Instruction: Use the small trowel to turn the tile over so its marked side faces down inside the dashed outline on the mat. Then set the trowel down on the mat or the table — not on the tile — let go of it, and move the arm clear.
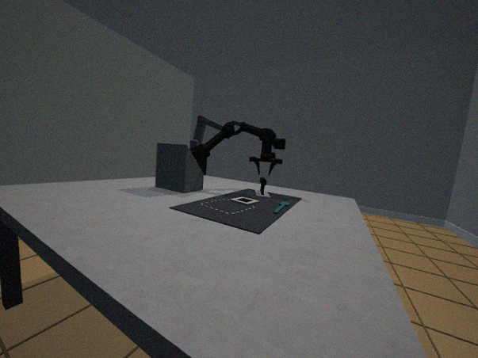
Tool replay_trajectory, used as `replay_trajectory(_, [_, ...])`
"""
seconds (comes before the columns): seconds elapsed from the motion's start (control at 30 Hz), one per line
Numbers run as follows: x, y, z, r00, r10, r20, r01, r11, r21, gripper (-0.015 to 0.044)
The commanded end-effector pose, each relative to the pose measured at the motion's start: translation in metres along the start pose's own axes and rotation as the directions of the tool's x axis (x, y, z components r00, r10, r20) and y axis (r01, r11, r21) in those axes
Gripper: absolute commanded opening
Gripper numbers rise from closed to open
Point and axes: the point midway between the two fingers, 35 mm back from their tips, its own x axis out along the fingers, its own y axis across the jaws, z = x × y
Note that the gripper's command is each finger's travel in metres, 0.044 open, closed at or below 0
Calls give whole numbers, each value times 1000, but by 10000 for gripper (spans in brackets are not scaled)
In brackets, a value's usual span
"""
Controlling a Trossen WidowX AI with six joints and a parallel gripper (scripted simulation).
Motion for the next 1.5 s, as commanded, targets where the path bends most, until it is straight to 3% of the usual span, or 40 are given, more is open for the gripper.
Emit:
replay_trajectory(0.0, [10,-1,0,1000,-10,-2,10,1000,-2,270])
replay_trajectory(0.73, [42,-2,-1,1000,-9,-3,9,1000,-9,270])
replay_trajectory(0.93, [42,-2,-1,1000,-9,-3,9,1000,-9,132])
replay_trajectory(1.47, [42,-2,-1,1000,-9,-3,9,1000,-9,130])
